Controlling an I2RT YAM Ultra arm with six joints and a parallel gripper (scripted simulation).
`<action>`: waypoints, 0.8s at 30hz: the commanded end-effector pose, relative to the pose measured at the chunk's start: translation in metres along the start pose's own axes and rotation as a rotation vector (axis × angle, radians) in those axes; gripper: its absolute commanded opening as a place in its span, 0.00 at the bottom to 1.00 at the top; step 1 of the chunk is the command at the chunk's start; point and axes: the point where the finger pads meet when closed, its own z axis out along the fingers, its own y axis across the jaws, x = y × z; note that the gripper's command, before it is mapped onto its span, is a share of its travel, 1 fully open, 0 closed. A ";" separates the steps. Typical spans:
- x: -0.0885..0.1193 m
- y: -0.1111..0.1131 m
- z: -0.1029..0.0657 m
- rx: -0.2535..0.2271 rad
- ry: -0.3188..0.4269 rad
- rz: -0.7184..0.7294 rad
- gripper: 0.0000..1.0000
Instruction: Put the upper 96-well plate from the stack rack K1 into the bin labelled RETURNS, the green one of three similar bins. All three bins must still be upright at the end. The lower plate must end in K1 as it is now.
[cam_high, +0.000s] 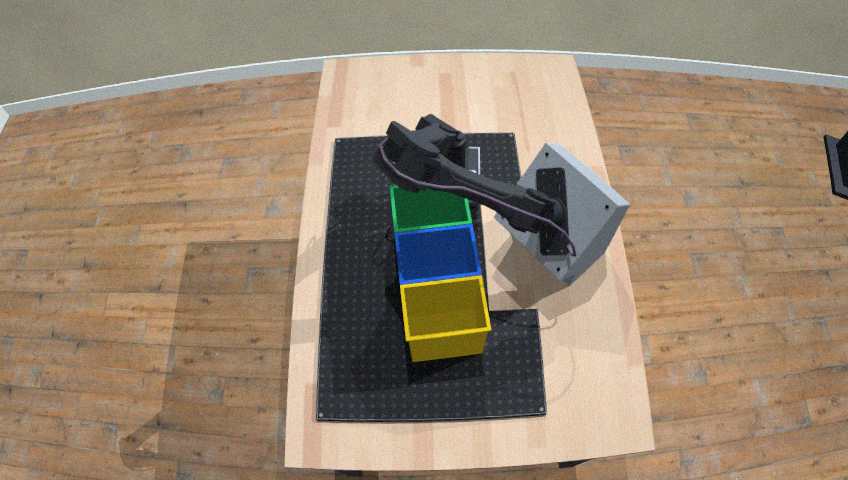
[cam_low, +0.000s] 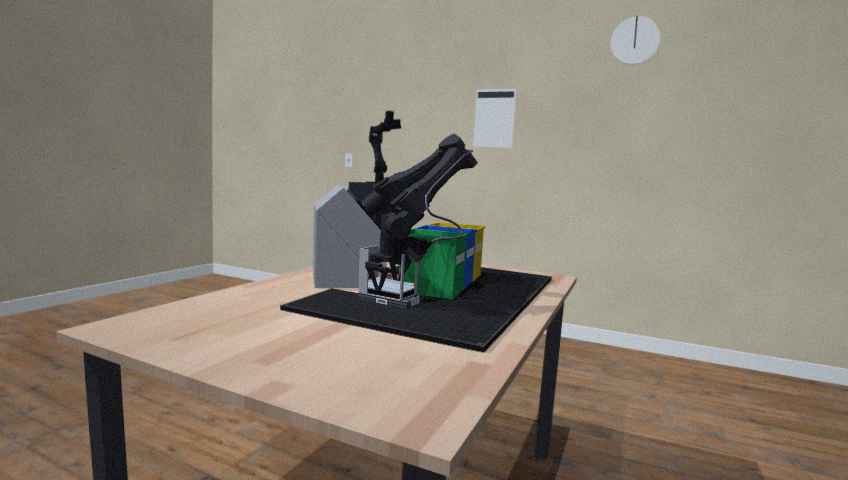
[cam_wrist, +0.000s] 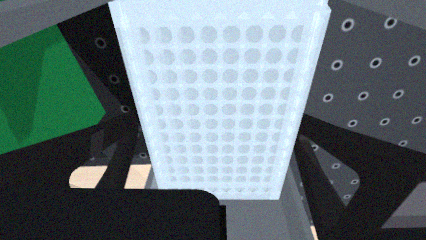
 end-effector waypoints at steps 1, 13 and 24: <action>-0.004 -0.005 -0.008 0.019 -0.043 0.006 1.00; -0.006 -0.006 -0.009 0.021 -0.045 0.002 1.00; -0.006 -0.006 -0.009 0.021 -0.045 0.002 1.00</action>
